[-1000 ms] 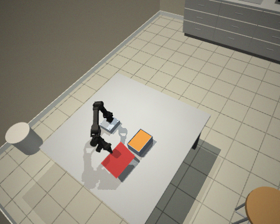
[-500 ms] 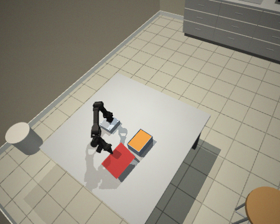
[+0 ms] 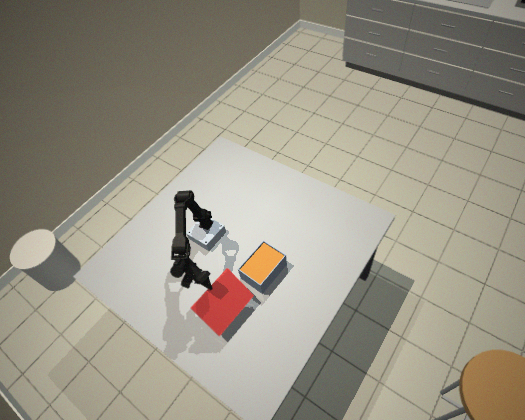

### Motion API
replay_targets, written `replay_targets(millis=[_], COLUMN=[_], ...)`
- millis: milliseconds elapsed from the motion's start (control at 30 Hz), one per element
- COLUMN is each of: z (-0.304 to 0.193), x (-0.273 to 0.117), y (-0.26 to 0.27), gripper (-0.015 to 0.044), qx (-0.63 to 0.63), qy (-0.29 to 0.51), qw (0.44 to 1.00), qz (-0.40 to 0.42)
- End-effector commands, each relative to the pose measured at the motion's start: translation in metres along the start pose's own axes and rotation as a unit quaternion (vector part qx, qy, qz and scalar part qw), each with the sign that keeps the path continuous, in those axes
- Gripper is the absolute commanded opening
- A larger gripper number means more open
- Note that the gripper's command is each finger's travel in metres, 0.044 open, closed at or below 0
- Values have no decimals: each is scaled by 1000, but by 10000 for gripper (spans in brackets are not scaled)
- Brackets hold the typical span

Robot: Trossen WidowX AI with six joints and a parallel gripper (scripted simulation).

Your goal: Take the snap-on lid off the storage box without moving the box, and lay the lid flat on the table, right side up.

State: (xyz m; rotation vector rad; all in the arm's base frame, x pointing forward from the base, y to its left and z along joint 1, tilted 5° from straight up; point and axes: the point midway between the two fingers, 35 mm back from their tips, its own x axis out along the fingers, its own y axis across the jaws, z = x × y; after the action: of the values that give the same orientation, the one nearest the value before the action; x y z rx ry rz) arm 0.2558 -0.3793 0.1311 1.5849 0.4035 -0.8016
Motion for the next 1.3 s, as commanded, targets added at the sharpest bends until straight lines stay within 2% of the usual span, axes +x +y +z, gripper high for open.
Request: replay_targets(millis=[0, 1267], z=[0, 0], x=[2, 22], y=[-1, -24], gripper=[0, 0], qx=[-4, -4], qy=[1, 1], qw=[1000, 1000], qz=[5, 5])
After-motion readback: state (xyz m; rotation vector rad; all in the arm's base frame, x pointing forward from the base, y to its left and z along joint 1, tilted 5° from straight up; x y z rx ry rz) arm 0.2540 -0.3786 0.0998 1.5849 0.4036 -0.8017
